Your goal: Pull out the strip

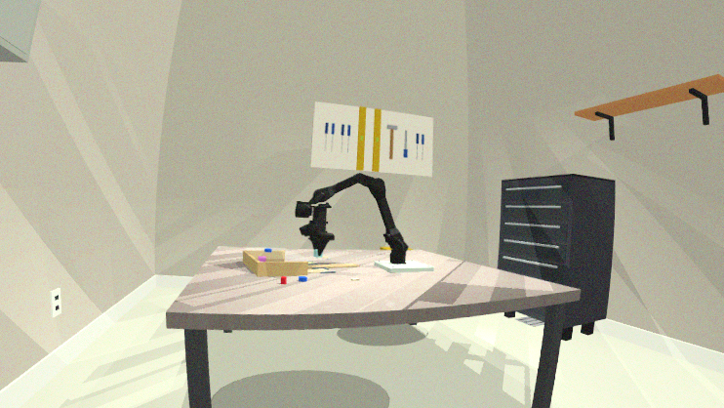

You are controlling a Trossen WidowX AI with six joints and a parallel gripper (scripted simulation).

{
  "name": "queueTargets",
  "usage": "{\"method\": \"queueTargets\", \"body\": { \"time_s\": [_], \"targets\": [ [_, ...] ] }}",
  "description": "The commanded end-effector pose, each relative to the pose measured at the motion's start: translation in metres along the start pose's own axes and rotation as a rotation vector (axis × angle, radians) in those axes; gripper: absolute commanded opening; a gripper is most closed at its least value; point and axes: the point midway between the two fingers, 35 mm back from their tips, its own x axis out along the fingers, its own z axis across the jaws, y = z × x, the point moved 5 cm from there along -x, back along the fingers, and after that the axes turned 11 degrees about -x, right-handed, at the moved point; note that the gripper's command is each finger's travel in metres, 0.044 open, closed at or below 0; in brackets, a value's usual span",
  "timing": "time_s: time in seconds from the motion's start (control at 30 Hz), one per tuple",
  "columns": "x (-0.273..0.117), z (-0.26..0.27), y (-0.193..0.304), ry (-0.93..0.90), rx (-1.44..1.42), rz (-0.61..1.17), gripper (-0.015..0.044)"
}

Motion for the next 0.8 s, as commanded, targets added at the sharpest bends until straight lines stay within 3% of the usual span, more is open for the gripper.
{"method": "queueTargets", "body": {
  "time_s": [0.0,0.77],
  "targets": [
    [-0.002,0.004,0.009,-0.003,0.006,0.011,0.0000],
    [-0.014,0.028,0.062,-0.005,0.006,0.015,0.0000]
  ]
}}
